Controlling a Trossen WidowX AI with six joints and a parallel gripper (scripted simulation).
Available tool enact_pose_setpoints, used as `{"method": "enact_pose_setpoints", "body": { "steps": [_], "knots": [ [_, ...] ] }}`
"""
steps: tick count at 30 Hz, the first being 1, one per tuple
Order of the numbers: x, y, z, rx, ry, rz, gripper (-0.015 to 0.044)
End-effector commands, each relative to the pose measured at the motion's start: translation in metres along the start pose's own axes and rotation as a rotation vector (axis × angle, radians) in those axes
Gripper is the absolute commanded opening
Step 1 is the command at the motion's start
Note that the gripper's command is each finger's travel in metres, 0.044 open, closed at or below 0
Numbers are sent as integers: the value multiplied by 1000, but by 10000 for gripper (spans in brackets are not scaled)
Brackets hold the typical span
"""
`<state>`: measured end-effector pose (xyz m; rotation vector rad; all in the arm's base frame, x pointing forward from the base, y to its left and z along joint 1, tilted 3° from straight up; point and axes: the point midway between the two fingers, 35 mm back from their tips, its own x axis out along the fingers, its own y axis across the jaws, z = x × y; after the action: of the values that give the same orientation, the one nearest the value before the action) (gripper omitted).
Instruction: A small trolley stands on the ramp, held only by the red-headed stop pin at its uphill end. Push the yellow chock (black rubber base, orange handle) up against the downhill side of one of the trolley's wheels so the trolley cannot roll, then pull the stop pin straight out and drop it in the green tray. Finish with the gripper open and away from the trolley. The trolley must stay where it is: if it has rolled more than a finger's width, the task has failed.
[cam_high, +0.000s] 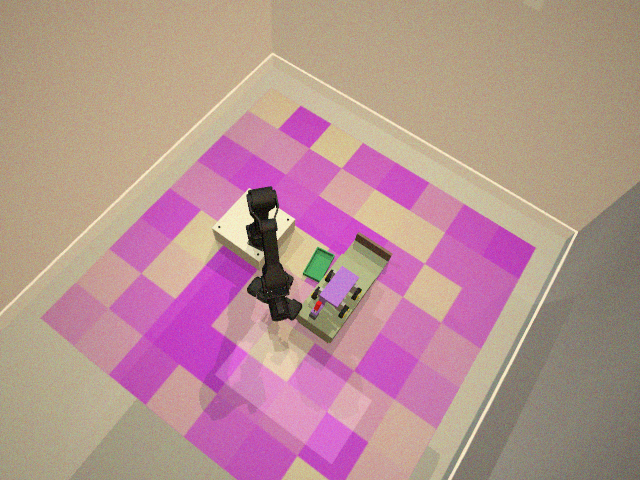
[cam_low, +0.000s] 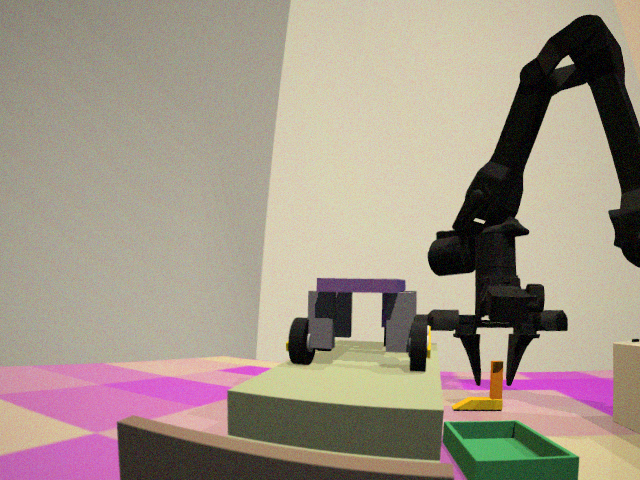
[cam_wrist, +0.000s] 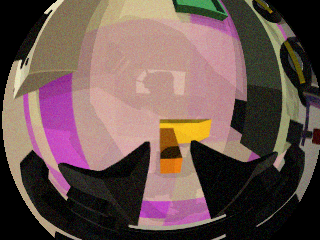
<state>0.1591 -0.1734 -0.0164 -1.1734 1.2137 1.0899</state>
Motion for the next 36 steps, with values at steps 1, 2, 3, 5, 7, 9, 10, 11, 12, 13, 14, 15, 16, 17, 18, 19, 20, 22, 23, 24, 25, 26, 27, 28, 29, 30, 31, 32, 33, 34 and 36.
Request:
{"method": "enact_pose_setpoints", "body": {
  "steps": [1,2,3,5,7,9,10,11,12,13,14,15,16,17,18,19,20,22,23,24,25,26,27,28,29,30,31,32,33,34,36],
  "knots": [
    [6,3,4,7,-12,7,190],
    [6,3,4,7,-12,7,190],
    [6,3,4,7,-12,7,190],
    [6,3,4,7,-12,7,190],
    [6,3,4,7,-12,7,190],
    [4,1,1,0,-4,4,138],
    [4,1,1,0,-4,4,111],
    [4,1,1,0,-4,4,85],
    [4,1,1,0,-4,4,78],
    [4,1,1,0,-4,4,72],
    [4,1,1,0,-4,4,65],
    [4,1,1,0,-4,4,58],
    [4,1,1,0,-4,4,52],
    [4,1,1,0,-4,4,45],
    [4,1,1,0,-4,4,38],
    [4,1,1,0,-4,4,32],
    [4,1,1,0,-4,4,25],
    [1,1,1,1,-5,4,0],
    [-2,1,1,2,-6,5,0],
    [-7,1,1,4,-8,6,0],
    [-12,2,2,5,-9,6,0],
    [-15,3,2,6,-10,7,0],
    [-18,4,3,6,-11,7,0],
    [-20,5,4,6,-11,7,0],
    [-23,6,4,6,-11,7,0],
    [-26,6,5,7,-11,7,0],
    [-29,7,5,7,-11,7,0],
    [-33,7,5,7,-11,7,0],
    [-36,7,5,7,-11,7,0],
    [-39,8,5,7,-11,7,0],
    [-45,8,6,7,-11,7,0]
  ]
}}
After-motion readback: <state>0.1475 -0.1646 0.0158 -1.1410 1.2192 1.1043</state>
